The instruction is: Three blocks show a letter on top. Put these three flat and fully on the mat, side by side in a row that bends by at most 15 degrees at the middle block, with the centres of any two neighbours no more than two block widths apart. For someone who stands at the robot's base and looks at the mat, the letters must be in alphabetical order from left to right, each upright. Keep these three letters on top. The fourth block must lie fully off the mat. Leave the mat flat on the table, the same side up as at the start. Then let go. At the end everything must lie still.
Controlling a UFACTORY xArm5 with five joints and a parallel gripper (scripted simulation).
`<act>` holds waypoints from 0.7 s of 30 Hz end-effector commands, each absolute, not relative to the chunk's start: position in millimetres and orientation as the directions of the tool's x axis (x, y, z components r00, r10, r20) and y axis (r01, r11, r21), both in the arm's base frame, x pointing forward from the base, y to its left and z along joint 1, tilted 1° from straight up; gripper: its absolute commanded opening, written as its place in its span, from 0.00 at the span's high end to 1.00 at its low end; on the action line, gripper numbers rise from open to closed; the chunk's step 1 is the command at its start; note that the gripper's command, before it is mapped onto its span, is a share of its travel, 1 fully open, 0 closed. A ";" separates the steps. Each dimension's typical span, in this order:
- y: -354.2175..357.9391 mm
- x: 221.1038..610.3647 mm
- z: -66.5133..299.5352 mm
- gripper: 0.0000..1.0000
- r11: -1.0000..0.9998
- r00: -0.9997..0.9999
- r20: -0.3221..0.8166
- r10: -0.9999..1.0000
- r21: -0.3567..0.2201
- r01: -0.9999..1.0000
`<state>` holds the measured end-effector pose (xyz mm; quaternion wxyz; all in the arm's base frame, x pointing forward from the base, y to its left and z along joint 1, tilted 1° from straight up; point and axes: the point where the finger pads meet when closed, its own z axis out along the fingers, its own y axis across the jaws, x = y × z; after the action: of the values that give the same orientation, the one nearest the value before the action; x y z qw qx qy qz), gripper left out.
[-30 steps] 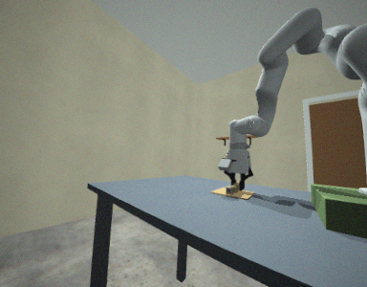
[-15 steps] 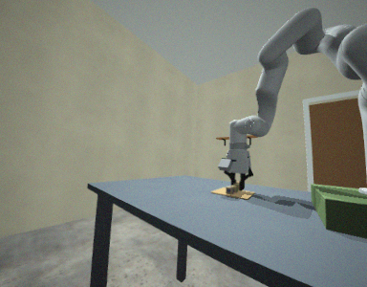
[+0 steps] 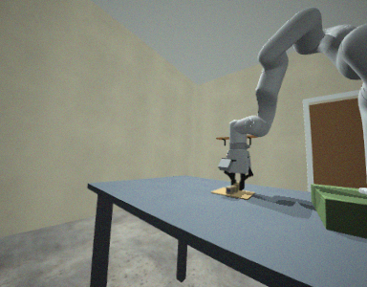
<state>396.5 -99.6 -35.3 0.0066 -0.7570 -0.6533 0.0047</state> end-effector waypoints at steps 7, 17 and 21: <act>-99.9 397.8 -34.3 0.79 -0.146 0.146 0.001 0.989 -0.013 0.989; -99.9 397.8 -35.7 0.79 -0.146 0.146 0.001 0.989 -0.013 0.989; -99.9 397.8 -36.9 0.79 -0.146 0.146 0.001 0.989 -0.013 0.989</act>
<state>396.5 -99.6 -36.9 0.0066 -0.7570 -0.6533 0.0047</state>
